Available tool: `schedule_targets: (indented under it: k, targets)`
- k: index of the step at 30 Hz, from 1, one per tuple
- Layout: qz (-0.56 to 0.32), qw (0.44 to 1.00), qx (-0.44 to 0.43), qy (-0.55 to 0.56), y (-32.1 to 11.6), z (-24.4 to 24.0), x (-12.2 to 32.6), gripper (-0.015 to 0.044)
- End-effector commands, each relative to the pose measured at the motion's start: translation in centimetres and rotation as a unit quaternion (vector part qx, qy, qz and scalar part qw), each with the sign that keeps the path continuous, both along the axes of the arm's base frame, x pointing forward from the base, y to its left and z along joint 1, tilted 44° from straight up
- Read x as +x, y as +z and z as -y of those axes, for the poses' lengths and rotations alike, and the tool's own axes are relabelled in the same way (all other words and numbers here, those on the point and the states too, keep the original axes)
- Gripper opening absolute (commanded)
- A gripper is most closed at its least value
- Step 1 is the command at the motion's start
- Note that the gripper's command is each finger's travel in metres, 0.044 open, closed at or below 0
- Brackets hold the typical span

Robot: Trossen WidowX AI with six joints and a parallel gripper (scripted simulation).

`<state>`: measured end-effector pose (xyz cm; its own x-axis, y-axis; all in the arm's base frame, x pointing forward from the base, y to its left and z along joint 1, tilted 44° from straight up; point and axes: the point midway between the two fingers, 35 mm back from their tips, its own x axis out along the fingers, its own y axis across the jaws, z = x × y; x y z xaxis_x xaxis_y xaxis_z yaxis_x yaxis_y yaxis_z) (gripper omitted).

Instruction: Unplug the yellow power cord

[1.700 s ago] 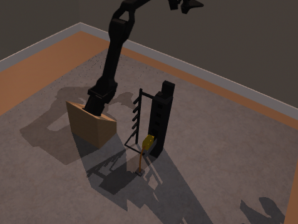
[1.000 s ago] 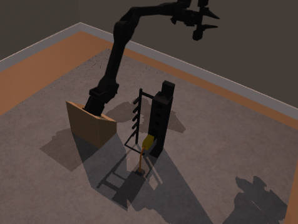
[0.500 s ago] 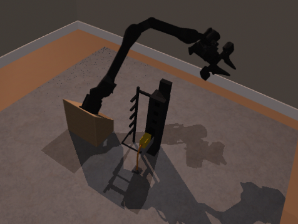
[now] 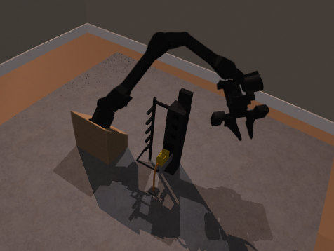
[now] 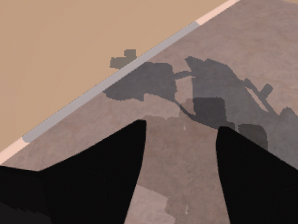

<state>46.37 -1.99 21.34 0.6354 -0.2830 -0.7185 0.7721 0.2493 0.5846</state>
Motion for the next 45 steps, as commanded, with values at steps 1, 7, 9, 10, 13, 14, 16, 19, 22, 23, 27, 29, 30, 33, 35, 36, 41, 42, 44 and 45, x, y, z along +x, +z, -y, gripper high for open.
schedule_targets:
  k: [1,7,9,10,13,14,16,19,22,23,27,29,30,33,35,36,41,42,44,45]
  targets:
    - [-0.052,0.998,0.0,0.017,-3.7,3.9,-0.3,0.016]
    - [-0.174,0.981,0.076,0.046,-10.9,8.0,-4.6,0.016]
    - [-0.206,0.971,0.111,0.051,-12.8,8.6,-6.2,0.016]
    - [-0.224,0.964,0.136,0.054,-14.0,8.9,-7.3,0.016]
    - [-0.273,0.933,0.228,0.06,-17.1,9.3,-11.1,0.016]
    - [-0.284,0.921,0.261,0.06,-17.9,9.3,-12.3,0.016]
    - [-0.299,0.894,0.329,0.059,-19.2,9.1,-14.7,0.016]
    - [-0.302,0.847,0.434,0.049,-20.2,8.5,-17.8,0.016]
    - [-0.289,0.808,0.512,0.036,-20.4,8.0,-19.8,0.016]
    - [-0.288,0.805,0.517,0.035,-20.4,8.0,-19.9,0.016]
    - [-0.288,0.805,0.517,0.035,-20.4,8.0,-19.9,0.016]
    - [-0.288,0.805,0.517,0.035,-20.4,8.0,-19.9,0.016]
    - [-0.288,0.805,0.517,0.035,-20.4,8.0,-19.9,0.016]
    - [-0.288,0.805,0.517,0.035,-20.4,8.0,-19.8,0.016]
    - [-0.288,0.805,0.517,0.035,-20.3,7.8,-19.8,0.016]
    - [-0.288,0.805,0.517,0.035,-20.2,7.7,-19.8,0.016]
    - [-0.288,0.805,0.517,0.035,-19.6,7.2,-19.7,0.016]
    - [-0.288,0.805,0.517,0.035,-19.5,7.0,-19.7,0.016]
    - [-0.288,0.805,0.517,0.035,-19.3,6.8,-19.7,0.016]
    - [-0.288,0.805,0.518,0.035,-19.2,6.7,-19.7,0.016]
